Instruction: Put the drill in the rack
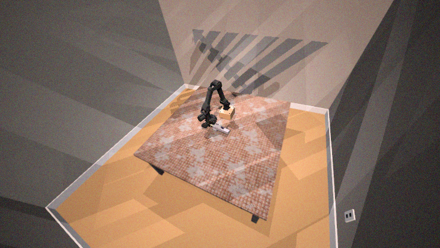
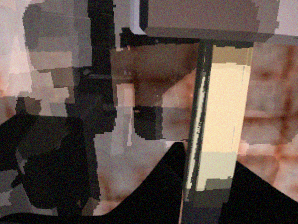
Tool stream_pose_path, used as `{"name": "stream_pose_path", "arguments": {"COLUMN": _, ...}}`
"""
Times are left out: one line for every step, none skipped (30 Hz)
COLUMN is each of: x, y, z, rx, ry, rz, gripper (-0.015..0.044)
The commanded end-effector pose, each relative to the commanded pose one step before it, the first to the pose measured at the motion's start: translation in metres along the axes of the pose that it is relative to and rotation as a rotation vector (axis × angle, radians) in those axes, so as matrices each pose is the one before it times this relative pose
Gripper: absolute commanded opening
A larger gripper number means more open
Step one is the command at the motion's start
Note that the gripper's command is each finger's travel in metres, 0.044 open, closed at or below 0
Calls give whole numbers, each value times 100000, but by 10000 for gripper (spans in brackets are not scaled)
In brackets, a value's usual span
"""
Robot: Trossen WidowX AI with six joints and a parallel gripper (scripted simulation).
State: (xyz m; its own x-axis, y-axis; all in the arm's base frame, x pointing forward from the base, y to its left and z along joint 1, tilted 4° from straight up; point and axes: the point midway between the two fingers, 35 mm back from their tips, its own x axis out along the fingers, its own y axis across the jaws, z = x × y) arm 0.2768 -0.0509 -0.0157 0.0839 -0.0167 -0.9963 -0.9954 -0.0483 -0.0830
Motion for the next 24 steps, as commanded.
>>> {"name": "stream_pose_path", "arguments": {"x": -142, "y": 24, "z": 4, "rx": 253, "ry": 82, "rz": 2, "gripper": 0}}
{"name": "stream_pose_path", "arguments": {"x": -52, "y": 21, "z": 3, "rx": 167, "ry": 39, "rz": 22, "gripper": 0}}
{"name": "stream_pose_path", "arguments": {"x": -30, "y": 5, "z": 1, "rx": 0, "ry": 0, "rz": 1, "gripper": 0}}
{"name": "stream_pose_path", "arguments": {"x": -27, "y": 14, "z": 3, "rx": 0, "ry": 0, "rz": 1, "gripper": 0}}
{"name": "stream_pose_path", "arguments": {"x": -27, "y": 9, "z": 2, "rx": 0, "ry": 0, "rz": 0, "gripper": 0}}
{"name": "stream_pose_path", "arguments": {"x": -25, "y": 3, "z": 0, "rx": 0, "ry": 0, "rz": 0, "gripper": 0}}
{"name": "stream_pose_path", "arguments": {"x": -24, "y": 3, "z": 0, "rx": 0, "ry": 0, "rz": 0, "gripper": 0}}
{"name": "stream_pose_path", "arguments": {"x": -25, "y": 4, "z": 0, "rx": 0, "ry": 0, "rz": 0, "gripper": 0}}
{"name": "stream_pose_path", "arguments": {"x": -25, "y": 3, "z": 0, "rx": 0, "ry": 0, "rz": 0, "gripper": 0}}
{"name": "stream_pose_path", "arguments": {"x": -25, "y": 2, "z": 1, "rx": 0, "ry": 0, "rz": 0, "gripper": 0}}
{"name": "stream_pose_path", "arguments": {"x": -24, "y": 1, "z": 1, "rx": 0, "ry": 0, "rz": 0, "gripper": 0}}
{"name": "stream_pose_path", "arguments": {"x": 19, "y": -1, "z": -46, "rx": 0, "ry": 4, "rz": 0, "gripper": 0}}
{"name": "stream_pose_path", "arguments": {"x": 40, "y": -2, "z": -108, "rx": -1, "ry": 9, "rz": 1, "gripper": 0}}
{"name": "stream_pose_path", "arguments": {"x": 39, "y": -2, "z": -119, "rx": -1, "ry": 10, "rz": 0, "gripper": 0}}
{"name": "stream_pose_path", "arguments": {"x": 37, "y": -4, "z": -160, "rx": -1, "ry": 14, "rz": 0, "gripper": 0}}
{"name": "stream_pose_path", "arguments": {"x": 10, "y": -4, "z": -116, "rx": -1, "ry": 10, "rz": 0, "gripper": 0}}
{"name": "stream_pose_path", "arguments": {"x": -2, "y": -5, "z": -113, "rx": -1, "ry": 10, "rz": 0, "gripper": 0}}
{"name": "stream_pose_path", "arguments": {"x": -8, "y": -7, "z": -127, "rx": -1, "ry": 11, "rz": 0, "gripper": 0}}
{"name": "stream_pose_path", "arguments": {"x": -12, "y": -9, "z": -132, "rx": -1, "ry": 12, "rz": -1, "gripper": 0}}
{"name": "stream_pose_path", "arguments": {"x": -14, "y": -10, "z": -134, "rx": -1, "ry": 12, "rz": -1, "gripper": 0}}
{"name": "stream_pose_path", "arguments": {"x": -16, "y": -11, "z": -141, "rx": -1, "ry": 12, "rz": -1, "gripper": 0}}
{"name": "stream_pose_path", "arguments": {"x": -18, "y": -12, "z": -149, "rx": -1, "ry": 13, "rz": -1, "gripper": 0}}
{"name": "stream_pose_path", "arguments": {"x": -19, "y": -12, "z": -154, "rx": -1, "ry": 13, "rz": -1, "gripper": 0}}
{"name": "stream_pose_path", "arguments": {"x": -20, "y": -13, "z": -156, "rx": -1, "ry": 14, "rz": -1, "gripper": 0}}
